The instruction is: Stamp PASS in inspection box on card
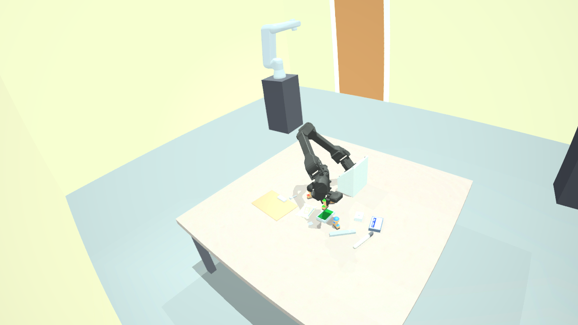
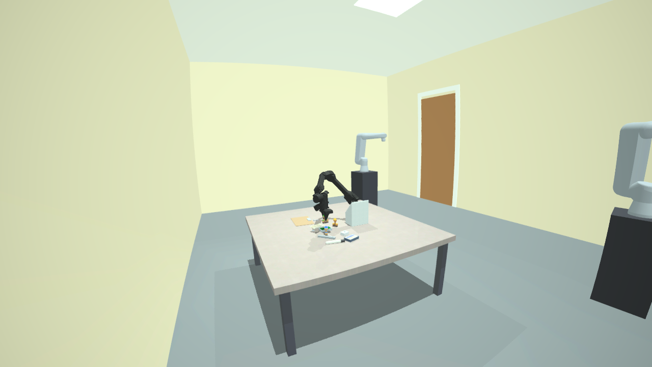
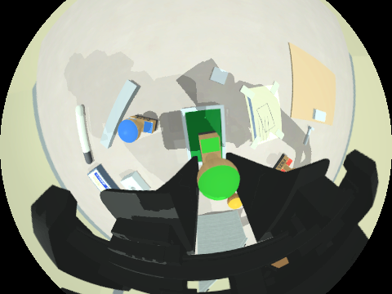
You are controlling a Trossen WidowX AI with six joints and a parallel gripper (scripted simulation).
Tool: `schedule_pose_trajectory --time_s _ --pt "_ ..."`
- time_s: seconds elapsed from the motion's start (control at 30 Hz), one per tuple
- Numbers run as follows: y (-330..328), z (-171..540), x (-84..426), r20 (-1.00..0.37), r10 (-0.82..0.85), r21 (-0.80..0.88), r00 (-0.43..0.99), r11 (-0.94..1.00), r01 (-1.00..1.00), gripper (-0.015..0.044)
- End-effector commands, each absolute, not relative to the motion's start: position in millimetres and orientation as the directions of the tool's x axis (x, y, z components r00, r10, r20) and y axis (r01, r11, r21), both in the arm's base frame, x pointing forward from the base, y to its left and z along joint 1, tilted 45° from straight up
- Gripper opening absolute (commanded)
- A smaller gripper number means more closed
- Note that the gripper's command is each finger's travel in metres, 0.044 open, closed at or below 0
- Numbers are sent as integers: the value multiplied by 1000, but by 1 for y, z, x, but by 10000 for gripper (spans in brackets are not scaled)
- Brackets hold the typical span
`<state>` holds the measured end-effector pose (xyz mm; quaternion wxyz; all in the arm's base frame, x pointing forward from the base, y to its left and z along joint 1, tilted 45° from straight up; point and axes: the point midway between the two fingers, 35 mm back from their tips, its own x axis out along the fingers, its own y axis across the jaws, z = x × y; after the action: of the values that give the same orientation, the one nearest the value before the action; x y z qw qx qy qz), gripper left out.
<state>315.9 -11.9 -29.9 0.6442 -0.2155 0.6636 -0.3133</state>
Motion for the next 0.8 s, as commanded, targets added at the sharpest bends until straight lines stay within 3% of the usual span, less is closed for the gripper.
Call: schedule_pose_trajectory --time_s 0.0,0.77 --pt "-14 -32 316 -718 -692 -696 -76 710 110 0" --pt "-25 -43 315 -718 -692 -696 -76 709 112 0"
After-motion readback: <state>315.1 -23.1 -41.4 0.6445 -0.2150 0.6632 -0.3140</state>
